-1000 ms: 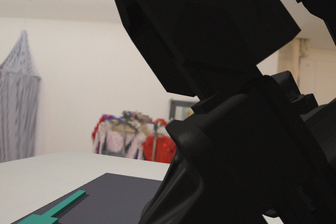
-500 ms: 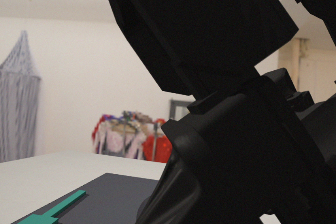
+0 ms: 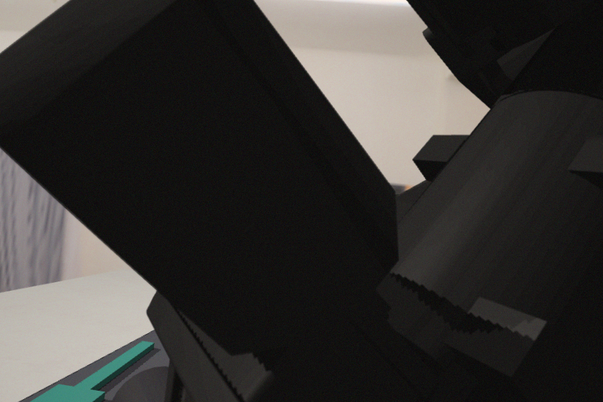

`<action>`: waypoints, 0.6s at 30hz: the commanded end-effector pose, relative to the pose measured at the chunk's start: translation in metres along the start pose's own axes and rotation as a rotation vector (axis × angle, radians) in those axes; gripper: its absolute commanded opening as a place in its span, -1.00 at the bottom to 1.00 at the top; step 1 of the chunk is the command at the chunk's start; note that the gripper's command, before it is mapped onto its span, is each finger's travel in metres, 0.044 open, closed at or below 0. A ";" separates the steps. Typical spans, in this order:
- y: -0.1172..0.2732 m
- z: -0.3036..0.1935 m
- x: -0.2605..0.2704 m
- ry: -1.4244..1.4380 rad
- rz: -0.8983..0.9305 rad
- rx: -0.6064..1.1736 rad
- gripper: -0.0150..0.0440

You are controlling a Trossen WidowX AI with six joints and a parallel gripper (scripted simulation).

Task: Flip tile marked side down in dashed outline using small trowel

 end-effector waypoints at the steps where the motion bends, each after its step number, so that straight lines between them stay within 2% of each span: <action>1: 0.002 0.015 0.003 0.100 0.012 0.084 -0.49; 18: 0.000 0.063 -0.018 0.482 0.095 0.454 -0.49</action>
Point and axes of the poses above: the point midway between the two fingers, 35 mm back from their tips, its own y axis back along the fingers, its own x axis across the jaws, z = x × y, the point moved 9 cm from there along y, back along the fingers, and after that the axes turned 12 degrees about y, right-handed, at the moved point
